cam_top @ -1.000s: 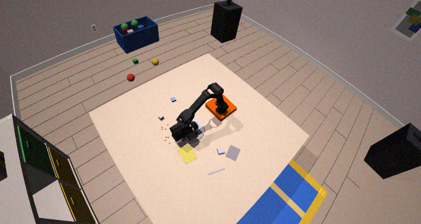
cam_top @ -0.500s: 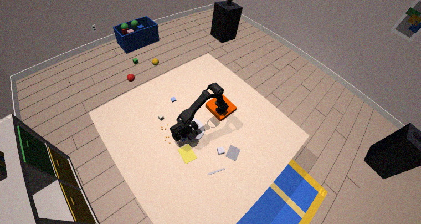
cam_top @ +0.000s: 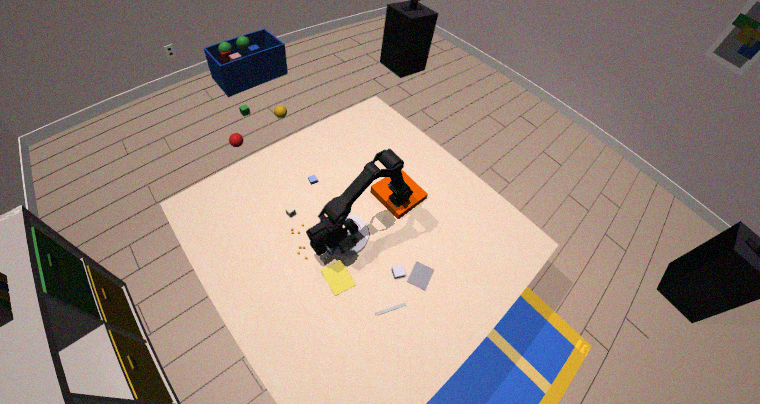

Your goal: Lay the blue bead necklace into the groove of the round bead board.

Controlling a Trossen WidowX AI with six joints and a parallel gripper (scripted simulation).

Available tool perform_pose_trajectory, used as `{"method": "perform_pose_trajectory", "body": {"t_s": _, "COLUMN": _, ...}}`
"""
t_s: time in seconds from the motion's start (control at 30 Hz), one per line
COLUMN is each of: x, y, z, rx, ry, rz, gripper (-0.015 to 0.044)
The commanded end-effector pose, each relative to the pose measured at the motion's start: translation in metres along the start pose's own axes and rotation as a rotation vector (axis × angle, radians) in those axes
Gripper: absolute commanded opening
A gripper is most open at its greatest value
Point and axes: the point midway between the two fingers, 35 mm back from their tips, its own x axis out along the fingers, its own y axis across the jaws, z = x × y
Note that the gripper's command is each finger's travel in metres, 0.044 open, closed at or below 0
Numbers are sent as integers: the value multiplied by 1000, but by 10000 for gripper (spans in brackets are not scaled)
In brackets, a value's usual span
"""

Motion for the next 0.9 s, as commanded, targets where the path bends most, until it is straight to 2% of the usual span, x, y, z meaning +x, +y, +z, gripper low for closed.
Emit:
{"method": "perform_pose_trajectory", "body": {"t_s": 0.0, "x": 0, "y": 1, "z": 0, "rx": 0, "ry": -1, "rz": 3, "gripper": 0}}
{"method": "perform_pose_trajectory", "body": {"t_s": 0.2, "x": -2, "y": 1, "z": 0, "rx": 0, "ry": -1, "rz": 3, "gripper": 0}}
{"method": "perform_pose_trajectory", "body": {"t_s": 0.47, "x": -25, "y": 1, "z": 0, "rx": -3, "ry": -2, "rz": 9, "gripper": 0}}
{"method": "perform_pose_trajectory", "body": {"t_s": 0.87, "x": -26, "y": 20, "z": -14, "rx": -3, "ry": -1, "rz": 10, "gripper": 0}}
